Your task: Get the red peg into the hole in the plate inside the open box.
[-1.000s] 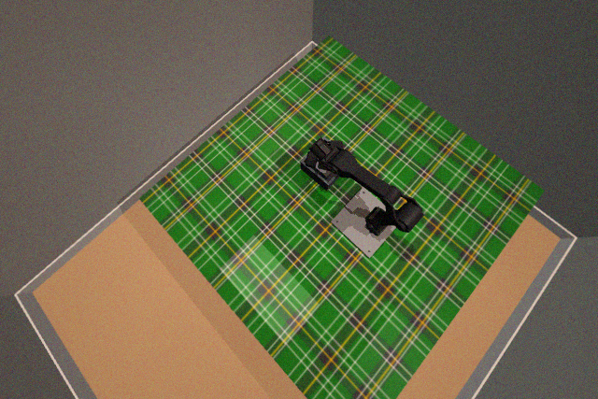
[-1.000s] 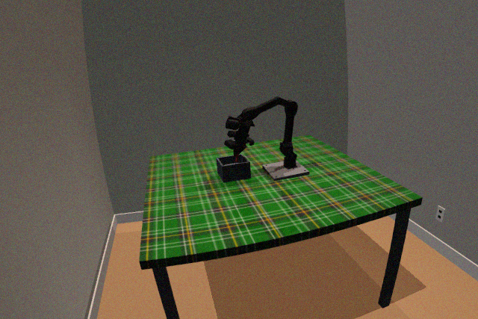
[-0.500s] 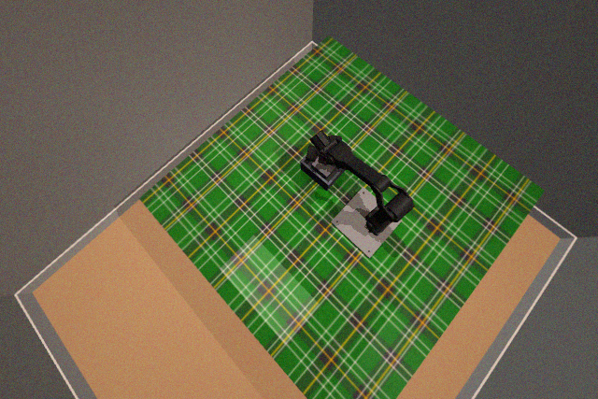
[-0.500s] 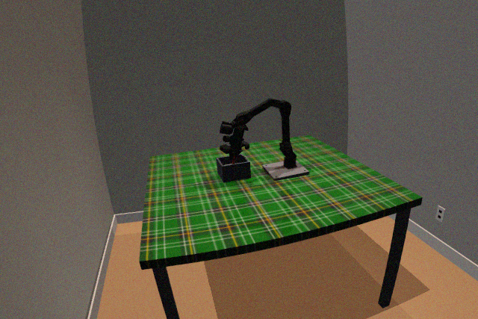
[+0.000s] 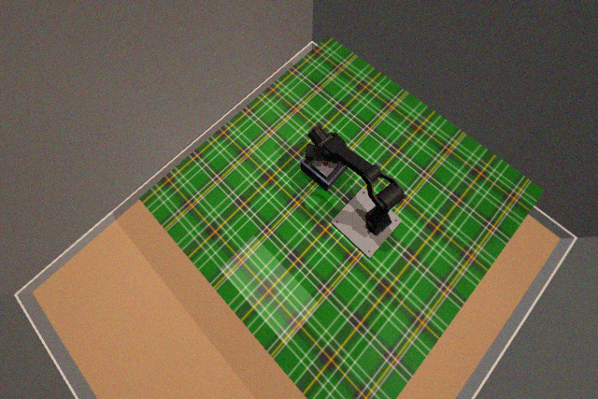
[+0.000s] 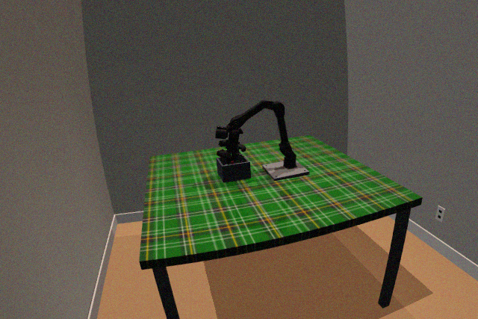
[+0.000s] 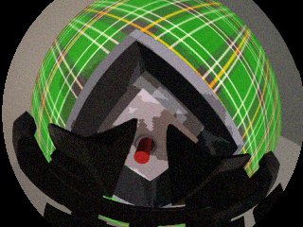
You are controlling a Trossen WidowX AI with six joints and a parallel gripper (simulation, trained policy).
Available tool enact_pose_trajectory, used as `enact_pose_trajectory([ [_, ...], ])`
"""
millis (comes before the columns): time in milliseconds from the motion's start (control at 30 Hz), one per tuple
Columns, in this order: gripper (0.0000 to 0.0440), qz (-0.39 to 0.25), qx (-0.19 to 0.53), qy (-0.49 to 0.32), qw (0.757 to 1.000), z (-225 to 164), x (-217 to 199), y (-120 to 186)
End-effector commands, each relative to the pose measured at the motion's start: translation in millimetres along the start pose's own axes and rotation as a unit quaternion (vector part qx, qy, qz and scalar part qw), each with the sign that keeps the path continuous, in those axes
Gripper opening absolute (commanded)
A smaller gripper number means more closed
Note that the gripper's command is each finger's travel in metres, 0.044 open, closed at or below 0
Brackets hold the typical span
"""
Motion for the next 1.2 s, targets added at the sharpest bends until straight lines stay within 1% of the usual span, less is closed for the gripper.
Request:
enact_pose_trajectory([
  [0, 0.0148, 0.001, -0.002, 0.007, 1.0, 8.1, 5.5, 1.8],
  [500, 0.0136, -0.008, 0.008, 0.023, 1.0, 35.9, 14.1, -1.6],
  [1167, 0.0139, -0.032, -0.01, 0.024, 0.999, 80.3, 2.1, -0.2],
])
Point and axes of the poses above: the point midway between the two fingers, 35 mm back from their tips, its own y axis back along the fingers, its own x axis across the jaws, z = x × y, the point moved 6 cm from there along y, back along the fingers, and after that the axes turned 11 degrees about -y, right-handed, at the moved point
